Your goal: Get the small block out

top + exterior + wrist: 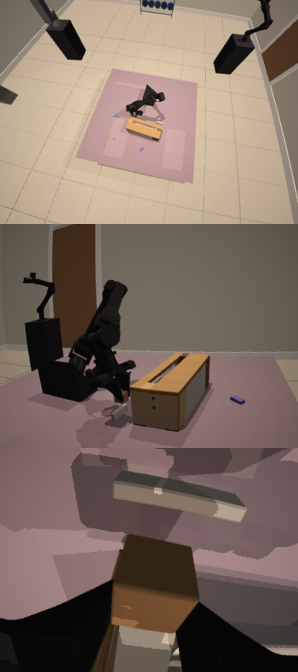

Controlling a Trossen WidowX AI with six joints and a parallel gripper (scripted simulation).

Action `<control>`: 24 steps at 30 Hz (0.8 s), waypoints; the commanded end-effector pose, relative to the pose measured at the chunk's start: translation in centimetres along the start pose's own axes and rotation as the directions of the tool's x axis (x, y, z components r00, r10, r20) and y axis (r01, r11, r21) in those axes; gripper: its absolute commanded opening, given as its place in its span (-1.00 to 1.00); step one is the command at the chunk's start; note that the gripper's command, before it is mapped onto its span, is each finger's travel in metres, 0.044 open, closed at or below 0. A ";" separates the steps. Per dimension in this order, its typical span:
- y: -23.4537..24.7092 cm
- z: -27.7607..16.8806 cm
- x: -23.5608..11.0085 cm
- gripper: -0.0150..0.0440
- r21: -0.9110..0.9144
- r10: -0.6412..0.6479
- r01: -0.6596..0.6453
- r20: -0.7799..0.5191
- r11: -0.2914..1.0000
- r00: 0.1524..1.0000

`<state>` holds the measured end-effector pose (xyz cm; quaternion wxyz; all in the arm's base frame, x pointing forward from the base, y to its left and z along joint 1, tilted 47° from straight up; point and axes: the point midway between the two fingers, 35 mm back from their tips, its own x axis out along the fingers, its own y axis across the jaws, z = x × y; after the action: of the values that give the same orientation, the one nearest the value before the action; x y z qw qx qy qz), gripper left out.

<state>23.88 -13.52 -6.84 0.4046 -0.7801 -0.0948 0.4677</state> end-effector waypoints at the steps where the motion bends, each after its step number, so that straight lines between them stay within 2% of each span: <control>1: 0.4 -0.6 -1.6 -0.49 0.040 0.031 -0.030 -0.012 0.999 0.999; 13: 2.1 -1.3 -10.0 -0.49 0.342 0.187 -0.160 -0.045 0.926 0.981; 24: 2.2 -1.3 -10.4 -0.49 0.358 0.195 -0.166 -0.046 0.919 0.980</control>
<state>18.77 -21.06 -1.35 0.4948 -0.7203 0.0758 0.4801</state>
